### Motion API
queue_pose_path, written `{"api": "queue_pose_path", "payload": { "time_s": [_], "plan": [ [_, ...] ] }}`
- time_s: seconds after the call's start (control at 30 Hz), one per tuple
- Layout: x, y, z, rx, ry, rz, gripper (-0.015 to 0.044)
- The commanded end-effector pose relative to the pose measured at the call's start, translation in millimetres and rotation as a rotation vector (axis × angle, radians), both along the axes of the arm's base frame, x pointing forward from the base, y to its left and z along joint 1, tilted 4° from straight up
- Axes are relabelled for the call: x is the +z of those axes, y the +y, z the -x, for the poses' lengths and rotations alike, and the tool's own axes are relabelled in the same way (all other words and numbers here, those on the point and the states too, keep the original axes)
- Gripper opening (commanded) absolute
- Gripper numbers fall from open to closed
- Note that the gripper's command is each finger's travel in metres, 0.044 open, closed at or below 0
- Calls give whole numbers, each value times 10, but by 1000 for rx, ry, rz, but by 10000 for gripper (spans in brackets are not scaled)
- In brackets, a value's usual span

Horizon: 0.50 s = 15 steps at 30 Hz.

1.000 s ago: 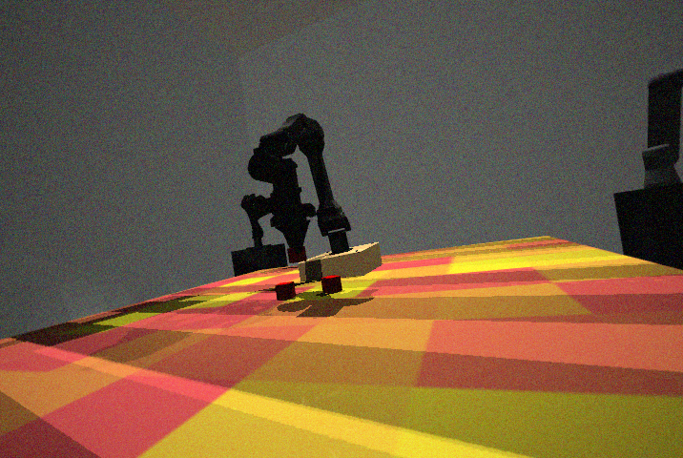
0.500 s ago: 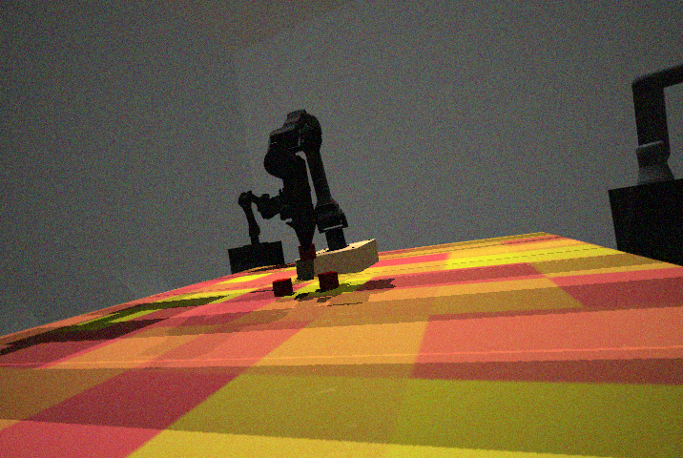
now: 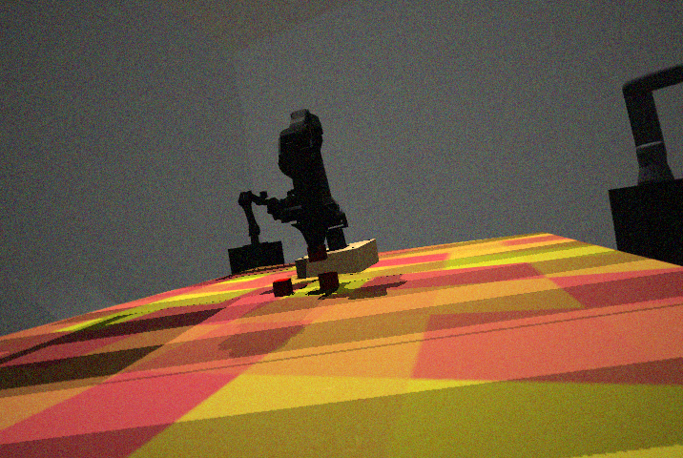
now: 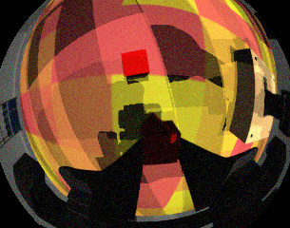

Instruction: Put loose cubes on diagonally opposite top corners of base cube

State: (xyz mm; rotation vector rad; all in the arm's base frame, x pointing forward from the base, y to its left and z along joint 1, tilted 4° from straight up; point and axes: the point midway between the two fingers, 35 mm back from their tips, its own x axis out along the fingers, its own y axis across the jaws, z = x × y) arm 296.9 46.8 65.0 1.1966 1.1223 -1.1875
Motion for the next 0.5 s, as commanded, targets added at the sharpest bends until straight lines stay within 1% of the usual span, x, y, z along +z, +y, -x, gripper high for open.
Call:
{"api": "queue_pose_path", "payload": {
  "time_s": [0.0,0.23,0.47],
  "plan": [
    [-10,0,-2,-12,-1,5,105],
    [-14,0,-3,-12,-1,5,105],
    [-169,-19,-14,-17,-1,5,105]
  ]
}}
